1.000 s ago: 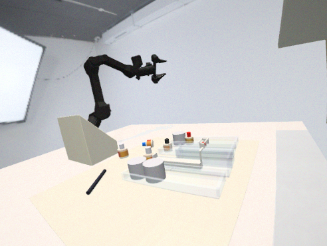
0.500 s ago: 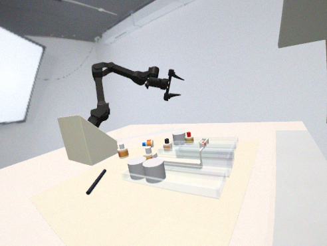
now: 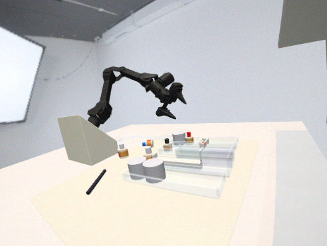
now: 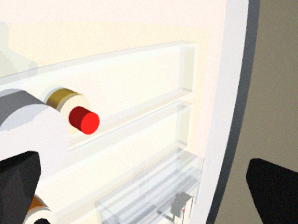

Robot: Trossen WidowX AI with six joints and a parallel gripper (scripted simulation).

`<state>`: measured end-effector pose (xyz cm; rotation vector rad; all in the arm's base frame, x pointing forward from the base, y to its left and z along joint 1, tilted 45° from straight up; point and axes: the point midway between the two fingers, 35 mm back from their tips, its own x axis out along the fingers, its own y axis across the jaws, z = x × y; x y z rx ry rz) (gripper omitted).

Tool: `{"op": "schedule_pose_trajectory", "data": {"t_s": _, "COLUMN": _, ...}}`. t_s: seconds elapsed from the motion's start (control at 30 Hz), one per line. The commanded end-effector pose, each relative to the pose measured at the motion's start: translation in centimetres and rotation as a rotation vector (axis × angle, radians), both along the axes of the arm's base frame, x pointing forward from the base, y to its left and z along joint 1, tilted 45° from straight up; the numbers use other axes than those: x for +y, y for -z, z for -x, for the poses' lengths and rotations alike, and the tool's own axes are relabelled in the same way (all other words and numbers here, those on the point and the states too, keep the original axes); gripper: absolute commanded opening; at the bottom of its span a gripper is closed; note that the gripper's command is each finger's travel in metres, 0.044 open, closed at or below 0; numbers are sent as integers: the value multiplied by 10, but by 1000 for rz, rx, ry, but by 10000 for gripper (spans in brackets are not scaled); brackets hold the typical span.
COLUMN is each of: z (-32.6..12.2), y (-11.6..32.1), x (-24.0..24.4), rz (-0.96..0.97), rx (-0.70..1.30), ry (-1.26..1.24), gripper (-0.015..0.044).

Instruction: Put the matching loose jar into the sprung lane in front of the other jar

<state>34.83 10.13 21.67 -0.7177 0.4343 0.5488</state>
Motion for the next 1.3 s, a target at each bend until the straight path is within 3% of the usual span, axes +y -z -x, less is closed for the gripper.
{"op": "schedule_pose_trajectory", "data": {"t_s": 0.0, "z": 11, "y": 60, "x": -36, "rz": -30, "rx": 242, "ry": 78, "gripper": 440}}
{"op": "schedule_pose_trajectory", "data": {"t_s": 0.27, "z": 75, "y": 150, "x": -96, "rz": -252, "rx": 736, "ry": 292, "gripper": 440}}
{"op": "schedule_pose_trajectory", "data": {"t_s": 0.57, "z": 172, "y": 186, "x": -110, "rz": -841, "rx": 1273, "ry": 607, "gripper": 440}}
{"op": "schedule_pose_trajectory", "data": {"t_s": 1.27, "z": 172, "y": 212, "x": -86, "rz": -896, "rx": 1304, "ry": 628, "gripper": 440}}
